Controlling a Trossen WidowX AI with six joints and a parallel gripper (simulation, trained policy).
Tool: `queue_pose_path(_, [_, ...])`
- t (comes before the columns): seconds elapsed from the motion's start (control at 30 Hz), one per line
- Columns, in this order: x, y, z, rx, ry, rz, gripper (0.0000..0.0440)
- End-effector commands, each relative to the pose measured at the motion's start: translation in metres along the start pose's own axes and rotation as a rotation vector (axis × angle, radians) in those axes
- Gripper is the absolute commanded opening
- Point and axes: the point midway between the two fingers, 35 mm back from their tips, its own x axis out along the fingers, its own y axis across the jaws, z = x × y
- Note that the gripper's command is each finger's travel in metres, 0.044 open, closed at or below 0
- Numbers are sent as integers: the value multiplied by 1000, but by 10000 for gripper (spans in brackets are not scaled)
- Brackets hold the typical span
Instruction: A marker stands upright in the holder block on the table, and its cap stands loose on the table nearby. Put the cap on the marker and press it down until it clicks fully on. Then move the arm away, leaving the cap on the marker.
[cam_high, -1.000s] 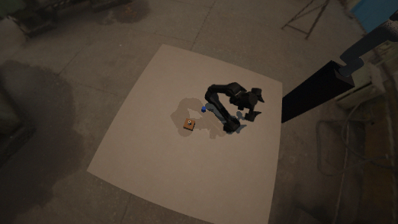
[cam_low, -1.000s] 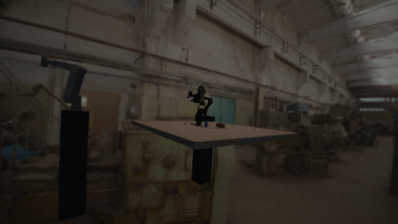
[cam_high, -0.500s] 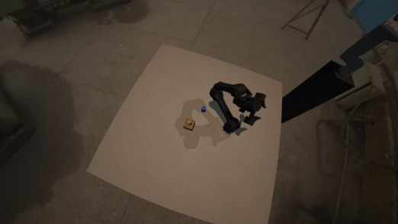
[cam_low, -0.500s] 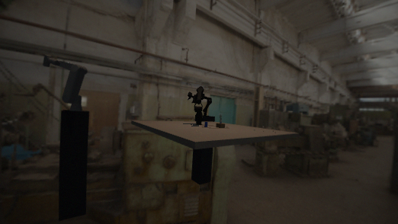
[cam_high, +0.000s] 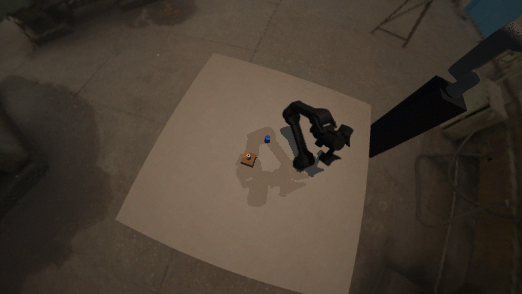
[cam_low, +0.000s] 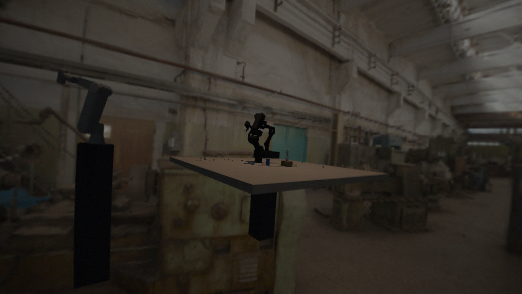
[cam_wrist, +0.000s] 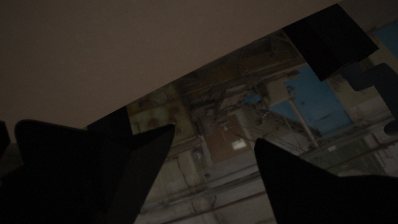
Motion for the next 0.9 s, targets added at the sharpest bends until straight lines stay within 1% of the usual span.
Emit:
queue_pose_path(0.0, [3,6,-2,27,-6,32,311])
queue_pose_path(0.87, [10,56,-21,321,1,255,313])
